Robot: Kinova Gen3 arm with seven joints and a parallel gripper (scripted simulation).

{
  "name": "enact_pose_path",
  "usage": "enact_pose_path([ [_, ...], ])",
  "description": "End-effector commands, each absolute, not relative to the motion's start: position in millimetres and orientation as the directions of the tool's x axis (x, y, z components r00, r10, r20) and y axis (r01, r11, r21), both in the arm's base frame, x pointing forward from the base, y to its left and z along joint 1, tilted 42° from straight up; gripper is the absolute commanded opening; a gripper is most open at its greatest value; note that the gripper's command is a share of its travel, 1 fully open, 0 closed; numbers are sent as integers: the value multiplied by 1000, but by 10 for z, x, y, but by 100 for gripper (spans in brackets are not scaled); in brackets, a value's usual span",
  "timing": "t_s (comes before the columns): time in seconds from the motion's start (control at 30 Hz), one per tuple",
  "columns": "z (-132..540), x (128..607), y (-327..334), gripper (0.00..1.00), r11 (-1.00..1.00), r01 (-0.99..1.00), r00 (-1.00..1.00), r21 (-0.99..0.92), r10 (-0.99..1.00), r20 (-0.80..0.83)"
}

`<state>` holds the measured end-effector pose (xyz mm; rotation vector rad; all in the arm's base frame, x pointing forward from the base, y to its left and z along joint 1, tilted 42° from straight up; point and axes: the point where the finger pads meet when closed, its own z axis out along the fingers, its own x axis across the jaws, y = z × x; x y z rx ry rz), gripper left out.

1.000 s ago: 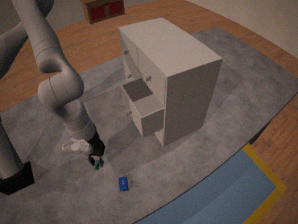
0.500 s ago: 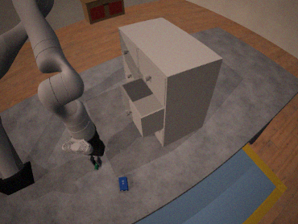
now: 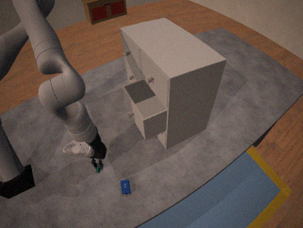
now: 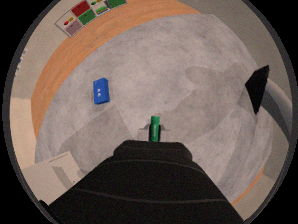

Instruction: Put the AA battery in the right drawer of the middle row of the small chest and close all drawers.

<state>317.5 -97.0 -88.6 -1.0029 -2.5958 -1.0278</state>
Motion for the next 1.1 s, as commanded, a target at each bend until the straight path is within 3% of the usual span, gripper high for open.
enact_pose_path([
  [0.0,-859,3178,-1003,31,535,647,-758,543,529,382],
  [0.57,-186,3104,-1596,31,535,647,-758,543,529,382],
  [1.07,-138,3100,-1637,31,533,650,-756,542,531,384],
])
